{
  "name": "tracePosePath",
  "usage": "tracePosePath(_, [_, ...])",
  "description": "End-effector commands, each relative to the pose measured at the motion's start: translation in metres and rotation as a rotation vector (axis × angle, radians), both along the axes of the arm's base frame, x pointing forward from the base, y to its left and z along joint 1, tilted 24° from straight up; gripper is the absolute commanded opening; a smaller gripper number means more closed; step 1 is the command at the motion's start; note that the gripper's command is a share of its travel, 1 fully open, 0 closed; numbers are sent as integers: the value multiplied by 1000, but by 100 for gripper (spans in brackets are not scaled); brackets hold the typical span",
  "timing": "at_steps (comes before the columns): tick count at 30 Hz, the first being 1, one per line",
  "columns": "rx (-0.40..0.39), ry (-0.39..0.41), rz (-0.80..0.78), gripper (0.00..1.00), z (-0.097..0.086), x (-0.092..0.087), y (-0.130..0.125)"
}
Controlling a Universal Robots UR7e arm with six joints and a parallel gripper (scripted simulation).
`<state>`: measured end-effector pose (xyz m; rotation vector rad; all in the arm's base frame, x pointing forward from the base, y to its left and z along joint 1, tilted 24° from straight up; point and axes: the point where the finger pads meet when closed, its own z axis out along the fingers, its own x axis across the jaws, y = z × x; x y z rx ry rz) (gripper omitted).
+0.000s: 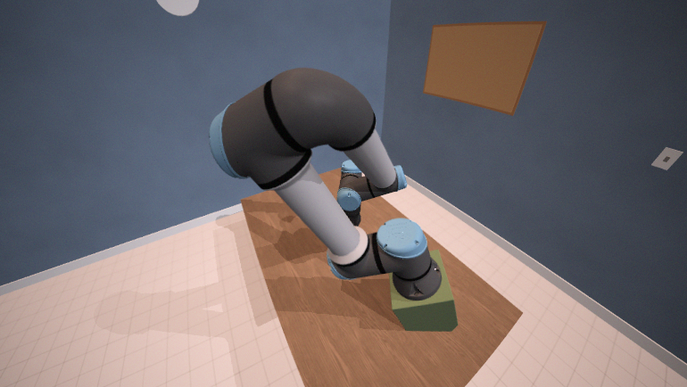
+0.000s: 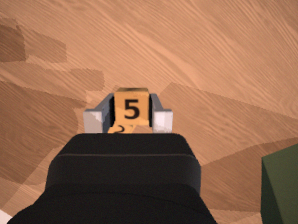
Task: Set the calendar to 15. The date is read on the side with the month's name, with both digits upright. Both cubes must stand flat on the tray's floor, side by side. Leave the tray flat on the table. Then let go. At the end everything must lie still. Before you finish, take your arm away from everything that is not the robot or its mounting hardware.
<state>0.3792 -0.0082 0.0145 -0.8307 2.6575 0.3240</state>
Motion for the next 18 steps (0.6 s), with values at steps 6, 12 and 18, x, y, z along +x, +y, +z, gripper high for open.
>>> tracePosePath(6, [-66,-81,238,57,-4,5,-11])
tracePosePath(12, [-123,-152,448,57,-7,7,-20])
tracePosePath(18, [-179,-223,658,57,-11,8,-28])
